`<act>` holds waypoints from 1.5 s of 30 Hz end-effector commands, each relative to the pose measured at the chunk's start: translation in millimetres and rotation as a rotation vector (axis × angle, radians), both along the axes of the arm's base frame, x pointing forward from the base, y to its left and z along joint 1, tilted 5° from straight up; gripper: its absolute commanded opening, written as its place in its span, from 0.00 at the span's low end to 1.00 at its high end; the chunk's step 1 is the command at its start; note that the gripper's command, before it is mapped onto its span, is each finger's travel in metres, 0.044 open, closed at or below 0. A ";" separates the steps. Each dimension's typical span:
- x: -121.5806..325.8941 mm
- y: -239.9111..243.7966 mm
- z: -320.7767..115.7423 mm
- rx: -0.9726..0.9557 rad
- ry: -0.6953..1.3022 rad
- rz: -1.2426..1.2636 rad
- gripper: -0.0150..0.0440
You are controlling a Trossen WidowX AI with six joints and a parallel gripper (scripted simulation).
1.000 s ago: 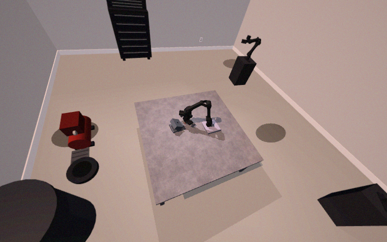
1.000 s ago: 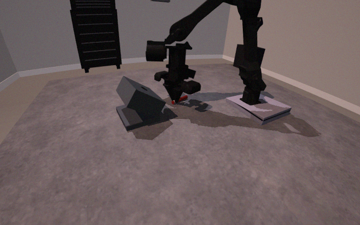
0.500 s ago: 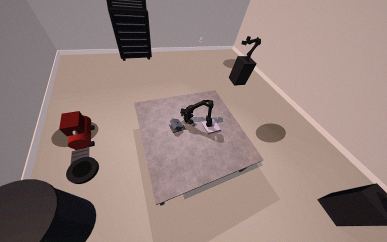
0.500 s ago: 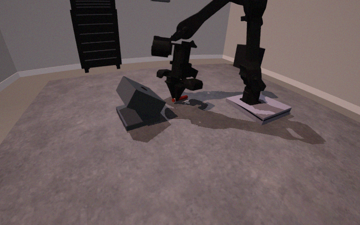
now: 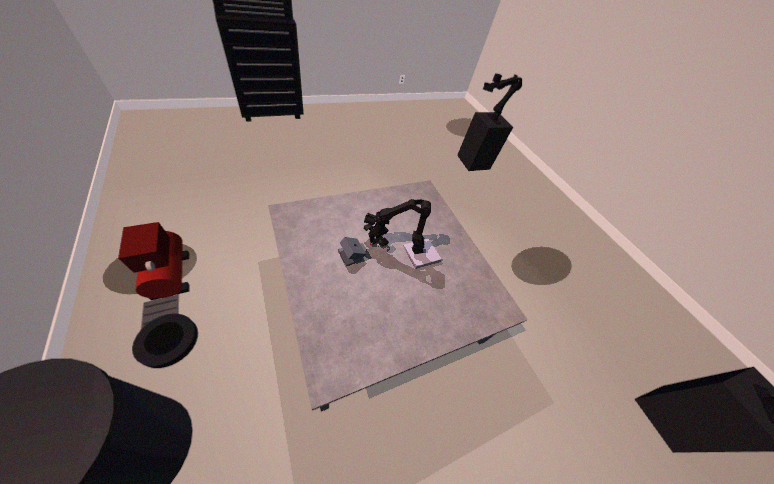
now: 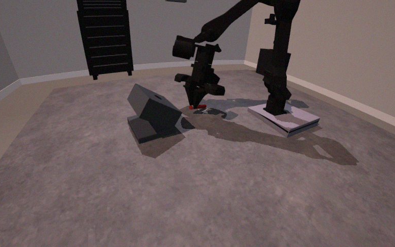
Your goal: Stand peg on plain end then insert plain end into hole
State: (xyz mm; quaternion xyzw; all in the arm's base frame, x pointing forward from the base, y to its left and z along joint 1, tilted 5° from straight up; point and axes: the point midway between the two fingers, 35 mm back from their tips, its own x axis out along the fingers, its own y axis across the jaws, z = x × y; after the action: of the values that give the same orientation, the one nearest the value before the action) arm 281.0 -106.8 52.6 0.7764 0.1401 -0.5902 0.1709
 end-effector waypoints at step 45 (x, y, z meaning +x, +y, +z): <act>-23.6 -9.3 19.2 0.174 -0.379 0.046 0.34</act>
State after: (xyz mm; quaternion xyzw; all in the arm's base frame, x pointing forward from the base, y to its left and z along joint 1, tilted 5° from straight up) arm 258.4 -115.6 69.3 0.8754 0.1713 -0.4301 0.1390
